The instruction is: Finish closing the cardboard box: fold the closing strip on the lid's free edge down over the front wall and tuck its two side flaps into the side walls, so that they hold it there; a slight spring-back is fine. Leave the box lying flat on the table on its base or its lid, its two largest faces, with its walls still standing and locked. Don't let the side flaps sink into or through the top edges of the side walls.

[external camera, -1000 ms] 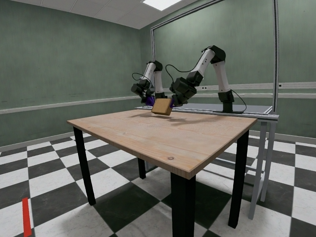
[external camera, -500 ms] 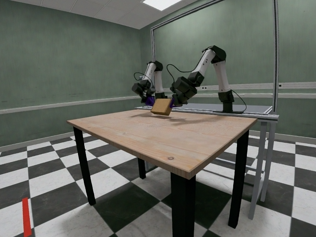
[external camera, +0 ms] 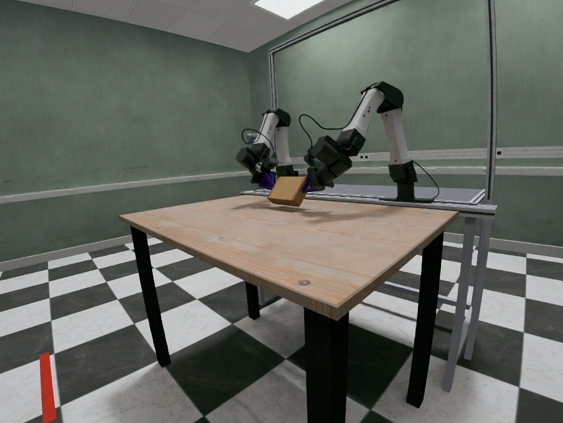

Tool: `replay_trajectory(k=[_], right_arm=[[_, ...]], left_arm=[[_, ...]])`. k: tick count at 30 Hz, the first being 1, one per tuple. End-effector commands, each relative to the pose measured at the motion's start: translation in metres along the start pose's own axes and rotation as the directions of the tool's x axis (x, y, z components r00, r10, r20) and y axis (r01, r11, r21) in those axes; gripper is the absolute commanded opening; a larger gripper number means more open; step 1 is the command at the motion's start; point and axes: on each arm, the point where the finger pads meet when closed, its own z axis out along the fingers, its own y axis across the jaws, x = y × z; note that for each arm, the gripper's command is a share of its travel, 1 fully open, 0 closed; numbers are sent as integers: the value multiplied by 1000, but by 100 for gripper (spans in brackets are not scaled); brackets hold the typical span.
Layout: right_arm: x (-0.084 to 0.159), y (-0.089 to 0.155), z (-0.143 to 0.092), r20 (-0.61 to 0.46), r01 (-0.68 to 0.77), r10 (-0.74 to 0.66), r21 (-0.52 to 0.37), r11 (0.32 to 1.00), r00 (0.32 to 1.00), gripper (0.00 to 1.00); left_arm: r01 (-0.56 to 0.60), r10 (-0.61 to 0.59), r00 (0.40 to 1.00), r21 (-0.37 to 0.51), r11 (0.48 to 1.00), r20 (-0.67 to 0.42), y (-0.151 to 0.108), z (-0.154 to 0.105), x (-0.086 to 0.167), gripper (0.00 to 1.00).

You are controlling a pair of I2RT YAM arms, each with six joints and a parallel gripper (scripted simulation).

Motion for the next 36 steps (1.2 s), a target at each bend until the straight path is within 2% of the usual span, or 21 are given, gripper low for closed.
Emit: replay_trajectory(k=[1,12,25,29,36], right_arm=[[-15,0,1,40,84,-84,17,996,996,1],[-10,1,5,33,105,-106,29,994,994,1],[-15,-3,2,35,176,-179,74,982,983,1],[-9,-1,5,30,166,-168,66,984,985,1],[-15,-4,2,31,208,-212,95,974,977,1]], left_arm=[[-82,83,996,-22,996,28,0,1,-15,1],[-118,119,992,-43,992,31,0,1,-15,1],[-171,174,985,-76,982,24,2,2,-14,1],[-180,183,983,-81,980,29,3,1,-16,1],[-206,209,978,-98,974,20,4,2,-14,1]])
